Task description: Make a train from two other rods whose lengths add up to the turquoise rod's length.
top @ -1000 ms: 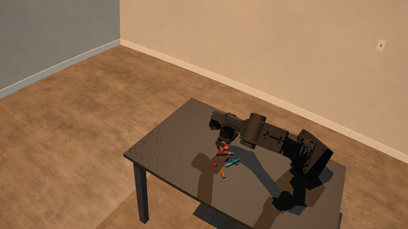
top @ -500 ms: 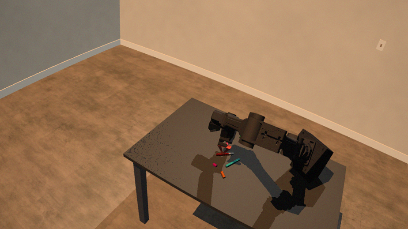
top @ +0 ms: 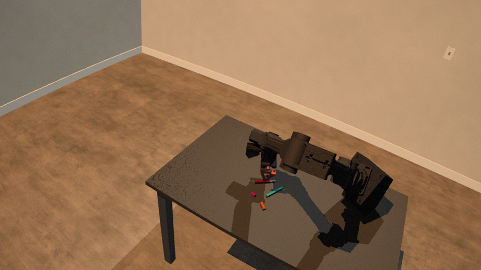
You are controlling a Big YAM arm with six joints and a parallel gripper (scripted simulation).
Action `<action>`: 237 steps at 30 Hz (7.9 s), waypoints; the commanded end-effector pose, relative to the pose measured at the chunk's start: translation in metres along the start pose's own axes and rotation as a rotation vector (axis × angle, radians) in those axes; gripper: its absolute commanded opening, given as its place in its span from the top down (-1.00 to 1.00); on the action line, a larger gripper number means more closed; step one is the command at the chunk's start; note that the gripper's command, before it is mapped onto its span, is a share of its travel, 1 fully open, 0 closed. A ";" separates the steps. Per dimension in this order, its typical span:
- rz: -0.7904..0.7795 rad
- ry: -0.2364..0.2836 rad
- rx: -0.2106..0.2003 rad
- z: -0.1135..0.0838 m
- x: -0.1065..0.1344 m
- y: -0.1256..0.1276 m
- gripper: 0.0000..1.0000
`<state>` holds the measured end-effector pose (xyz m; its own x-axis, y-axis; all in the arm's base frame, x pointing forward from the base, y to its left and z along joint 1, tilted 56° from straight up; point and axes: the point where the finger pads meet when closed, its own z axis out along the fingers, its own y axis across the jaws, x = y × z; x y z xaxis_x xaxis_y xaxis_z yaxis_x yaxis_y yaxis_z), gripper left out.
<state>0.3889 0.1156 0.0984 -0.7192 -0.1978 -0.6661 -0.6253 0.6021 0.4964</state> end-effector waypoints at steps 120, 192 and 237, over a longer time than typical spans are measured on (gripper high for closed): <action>-0.239 -0.002 0.000 0.052 0.000 -0.009 0.51; -0.263 -0.012 0.005 0.049 0.003 -0.013 0.51; -0.262 -0.011 0.004 0.049 -0.001 -0.012 0.51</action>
<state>0.4077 0.1496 0.0643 -0.5399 -0.3395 -0.7702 -0.7851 0.5331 0.3153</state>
